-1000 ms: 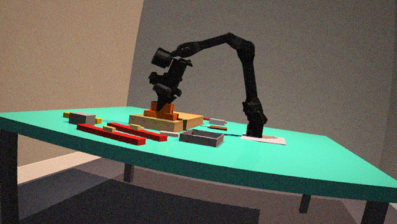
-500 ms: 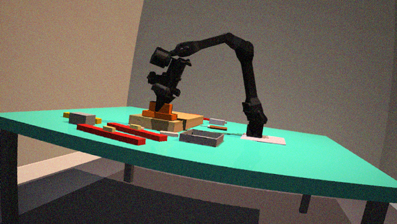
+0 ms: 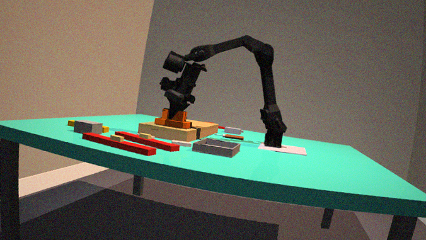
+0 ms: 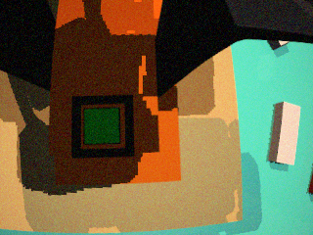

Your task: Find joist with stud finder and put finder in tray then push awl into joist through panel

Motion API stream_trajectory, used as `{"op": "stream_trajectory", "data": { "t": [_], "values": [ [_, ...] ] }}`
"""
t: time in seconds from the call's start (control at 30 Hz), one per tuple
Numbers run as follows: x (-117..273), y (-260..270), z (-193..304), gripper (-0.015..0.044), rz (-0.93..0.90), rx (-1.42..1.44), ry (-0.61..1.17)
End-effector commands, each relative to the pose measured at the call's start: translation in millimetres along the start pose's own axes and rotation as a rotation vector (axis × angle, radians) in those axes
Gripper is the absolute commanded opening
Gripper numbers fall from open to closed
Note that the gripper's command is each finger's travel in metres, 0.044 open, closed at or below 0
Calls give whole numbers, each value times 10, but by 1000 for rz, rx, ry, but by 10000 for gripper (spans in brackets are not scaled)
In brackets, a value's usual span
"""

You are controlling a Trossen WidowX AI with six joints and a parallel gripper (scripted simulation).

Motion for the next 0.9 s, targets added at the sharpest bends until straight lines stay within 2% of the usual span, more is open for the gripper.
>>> {"op": "stream_trajectory", "data": {
  "t": [0.0, 0.87],
  "values": [
    [-7, -127, 26, 0, 1, 2, 2],
    [-8, -804, 146, 0, 6, 4, 2]
  ]
}}
Point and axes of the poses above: the point midway between the two fingers, 35 mm back from their tips, its own x axis back along the fingers, its own y axis across the jaws, z = x × y, the point moved 6 cm from there along x, back along the fingers, and after that the axes turned 10 degrees about x, right-handed, at the moved point
